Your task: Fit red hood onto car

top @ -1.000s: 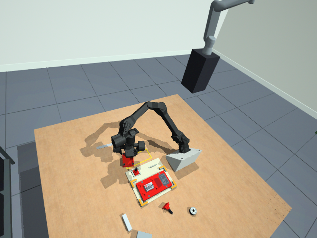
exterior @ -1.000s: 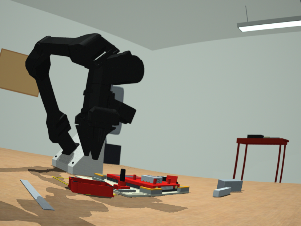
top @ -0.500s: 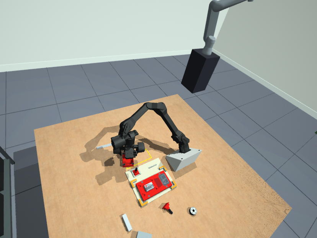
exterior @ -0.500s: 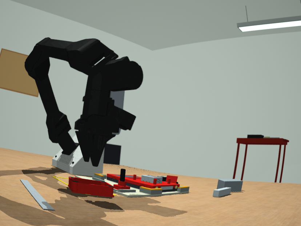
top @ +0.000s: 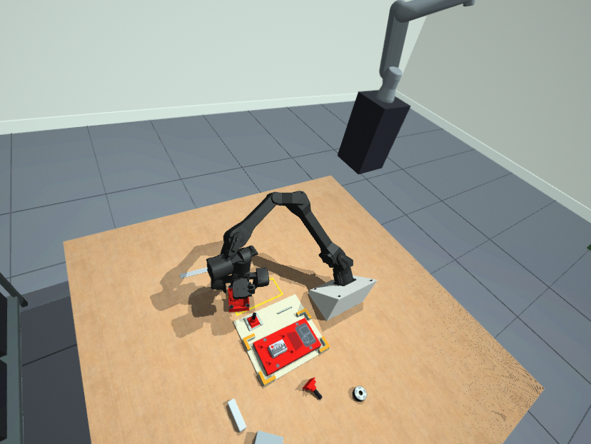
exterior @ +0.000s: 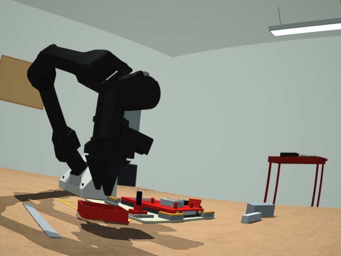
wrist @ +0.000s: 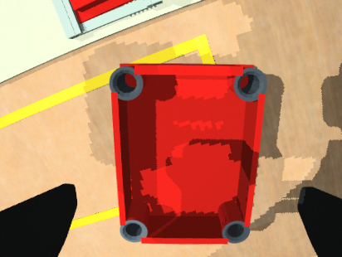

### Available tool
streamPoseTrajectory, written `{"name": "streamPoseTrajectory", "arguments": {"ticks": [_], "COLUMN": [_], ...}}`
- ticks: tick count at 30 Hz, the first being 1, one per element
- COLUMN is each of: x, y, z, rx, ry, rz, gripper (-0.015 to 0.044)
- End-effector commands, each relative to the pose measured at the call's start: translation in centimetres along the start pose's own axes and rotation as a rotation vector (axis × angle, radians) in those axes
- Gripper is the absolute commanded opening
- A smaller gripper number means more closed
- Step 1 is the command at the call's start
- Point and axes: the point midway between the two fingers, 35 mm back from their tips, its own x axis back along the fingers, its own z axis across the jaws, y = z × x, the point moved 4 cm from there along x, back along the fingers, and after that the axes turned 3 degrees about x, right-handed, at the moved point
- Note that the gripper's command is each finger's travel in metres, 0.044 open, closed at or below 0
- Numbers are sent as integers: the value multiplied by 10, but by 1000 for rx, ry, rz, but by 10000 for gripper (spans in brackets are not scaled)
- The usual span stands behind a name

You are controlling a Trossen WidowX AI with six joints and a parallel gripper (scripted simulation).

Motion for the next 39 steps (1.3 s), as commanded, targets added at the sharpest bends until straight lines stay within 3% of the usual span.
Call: {"name": "streamPoseTrajectory", "arguments": {"ticks": [1, 39], "x": [-4, -28], "y": [0, 0], "z": [1, 0], "rx": [6, 6], "ry": [1, 0], "rz": [5, 7], "gripper": [440, 440]}}
